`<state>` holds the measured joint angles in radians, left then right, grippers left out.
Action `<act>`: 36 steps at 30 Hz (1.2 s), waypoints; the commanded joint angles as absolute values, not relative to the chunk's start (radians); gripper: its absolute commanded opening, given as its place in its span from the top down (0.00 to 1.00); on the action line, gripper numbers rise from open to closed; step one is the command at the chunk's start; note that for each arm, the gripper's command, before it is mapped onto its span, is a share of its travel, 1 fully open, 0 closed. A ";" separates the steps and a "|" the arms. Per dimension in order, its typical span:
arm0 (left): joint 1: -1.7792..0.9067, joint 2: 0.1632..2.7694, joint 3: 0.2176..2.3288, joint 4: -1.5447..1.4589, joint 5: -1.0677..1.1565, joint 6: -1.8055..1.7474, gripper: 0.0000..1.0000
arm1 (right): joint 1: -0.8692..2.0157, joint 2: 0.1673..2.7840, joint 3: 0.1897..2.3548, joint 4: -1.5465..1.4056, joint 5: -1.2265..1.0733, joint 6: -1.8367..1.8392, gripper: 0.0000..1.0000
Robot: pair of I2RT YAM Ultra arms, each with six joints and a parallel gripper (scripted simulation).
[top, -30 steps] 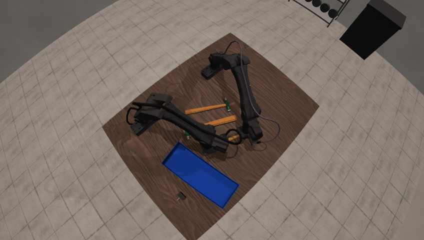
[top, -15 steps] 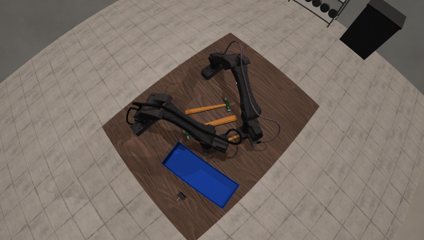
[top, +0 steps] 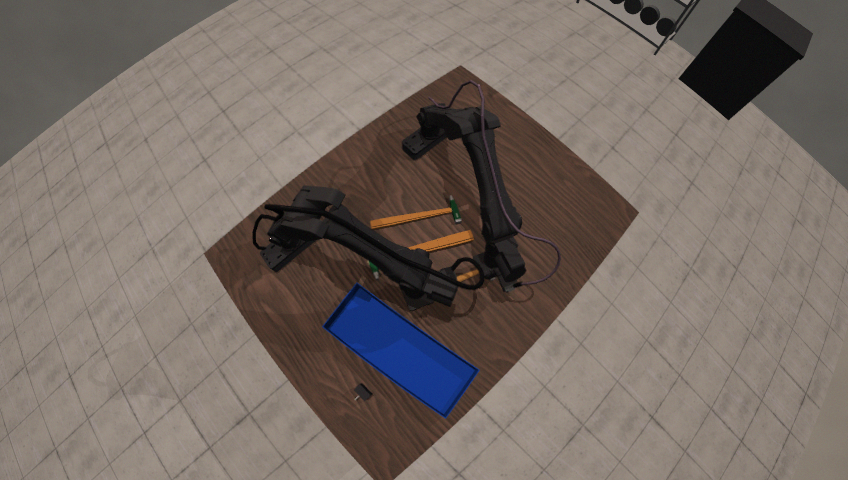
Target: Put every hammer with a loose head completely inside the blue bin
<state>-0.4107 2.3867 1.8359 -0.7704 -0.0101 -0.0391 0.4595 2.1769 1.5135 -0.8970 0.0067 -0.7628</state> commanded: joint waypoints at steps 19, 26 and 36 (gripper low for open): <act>-0.328 2.365 1.832 -0.756 0.008 0.040 0.92 | 0.435 2.194 1.490 -0.997 0.065 -0.763 0.83; -0.337 2.367 1.834 -0.758 0.014 0.031 0.92 | 0.440 2.185 1.499 -0.993 0.065 -0.766 0.83; -0.370 2.378 1.839 -0.767 0.053 0.009 0.92 | 0.458 2.175 1.514 -0.899 -0.001 -0.773 0.83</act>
<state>-0.3748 2.3875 1.8359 -0.7689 0.0475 0.0044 0.4614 2.1765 1.5135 -0.8757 -0.0250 -0.7624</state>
